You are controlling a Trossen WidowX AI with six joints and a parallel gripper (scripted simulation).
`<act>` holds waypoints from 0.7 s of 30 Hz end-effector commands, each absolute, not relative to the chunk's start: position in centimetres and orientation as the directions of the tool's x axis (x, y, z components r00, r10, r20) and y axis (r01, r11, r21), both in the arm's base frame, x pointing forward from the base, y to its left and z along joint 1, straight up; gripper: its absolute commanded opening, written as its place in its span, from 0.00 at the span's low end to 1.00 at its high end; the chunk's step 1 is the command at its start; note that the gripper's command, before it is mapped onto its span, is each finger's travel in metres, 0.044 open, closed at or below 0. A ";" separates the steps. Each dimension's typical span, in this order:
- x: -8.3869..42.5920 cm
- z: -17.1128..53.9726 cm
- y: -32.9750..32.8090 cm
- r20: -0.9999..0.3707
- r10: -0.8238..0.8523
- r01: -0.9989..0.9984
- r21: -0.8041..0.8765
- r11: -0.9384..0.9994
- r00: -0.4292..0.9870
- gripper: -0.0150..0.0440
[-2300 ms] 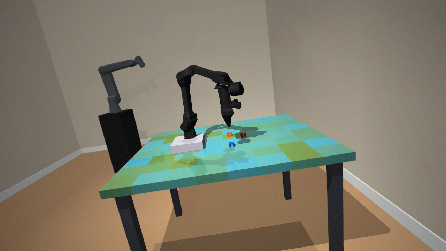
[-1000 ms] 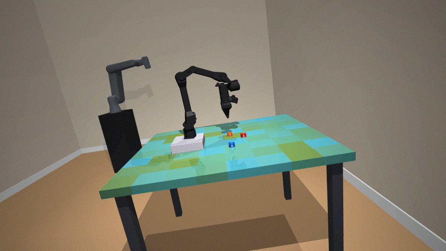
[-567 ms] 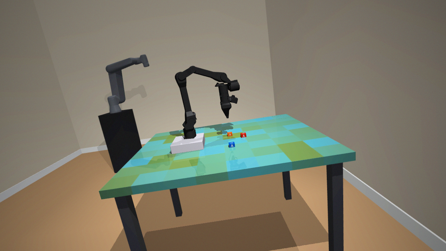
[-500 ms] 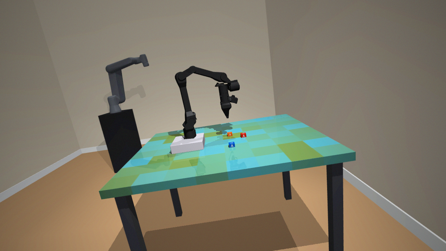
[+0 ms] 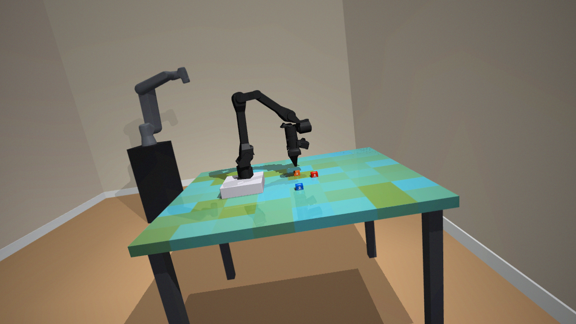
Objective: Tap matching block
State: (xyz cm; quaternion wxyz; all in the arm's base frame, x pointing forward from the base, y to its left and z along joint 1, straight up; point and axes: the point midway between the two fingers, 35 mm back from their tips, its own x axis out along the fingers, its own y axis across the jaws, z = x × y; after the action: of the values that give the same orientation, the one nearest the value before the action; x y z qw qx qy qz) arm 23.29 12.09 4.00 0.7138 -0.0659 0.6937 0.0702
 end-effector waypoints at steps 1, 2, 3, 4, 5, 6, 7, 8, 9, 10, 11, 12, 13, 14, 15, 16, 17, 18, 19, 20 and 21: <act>23.2 3.7 12.1 -1.000 0.010 -0.189 0.004 0.982 0.028 0.29; 23.2 3.7 12.1 -1.000 0.010 -0.189 0.004 0.982 0.028 0.29; 23.2 3.7 12.1 -1.000 0.010 -0.189 0.004 0.982 0.028 0.29; 23.2 3.7 12.1 -1.000 0.010 -0.189 0.004 0.982 0.028 0.29; 23.2 3.7 12.1 -1.000 0.010 -0.189 0.004 0.982 0.028 0.29; 23.2 3.7 12.1 -1.000 0.010 -0.189 0.004 0.982 0.028 0.29; 23.2 3.7 12.1 -1.000 0.010 -0.189 0.004 0.982 0.028 0.29; 23.2 3.7 12.1 -1.000 0.010 -0.189 0.004 0.982 0.028 0.29; 23.2 3.7 12.1 -1.000 0.010 -0.189 0.004 0.982 0.028 0.29; 23.2 3.6 12.1 -1.000 0.010 -0.189 0.004 0.982 0.028 0.29; 23.2 3.6 12.1 -1.000 0.010 -0.189 0.004 0.982 0.028 0.29; 23.3 3.4 12.1 -1.000 0.010 -0.189 0.004 0.982 0.028 0.29; 23.3 3.3 12.1 -1.000 0.010 -0.189 0.004 0.982 0.028 0.29; 23.3 3.1 12.1 -1.000 0.010 -0.189 0.004 0.982 0.028 0.29; 23.3 2.9 12.1 -1.000 0.010 -0.189 0.004 0.982 0.028 0.29; 23.3 2.8 12.1 -1.000 0.010 -0.189 0.004 0.982 0.028 0.29; 23.3 2.6 12.1 -1.000 0.010 -0.189 0.004 0.982 0.028 0.29; 23.3 2.5 12.1 -1.000 0.010 -0.189 0.004 0.982 0.028 0.29; 23.3 2.3 12.1 -1.000 0.010 -0.189 0.004 0.982 0.028 0.29; 23.3 2.1 12.1 -1.000 0.010 -0.189 0.004 0.982 0.028 0.29; 23.3 2.0 12.1 -1.000 0.010 -0.189 0.004 0.982 0.028 0.29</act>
State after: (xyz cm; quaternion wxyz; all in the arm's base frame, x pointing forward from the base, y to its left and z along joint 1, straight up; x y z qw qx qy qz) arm 23.45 12.17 2.70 0.7166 -0.0645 0.6908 0.0714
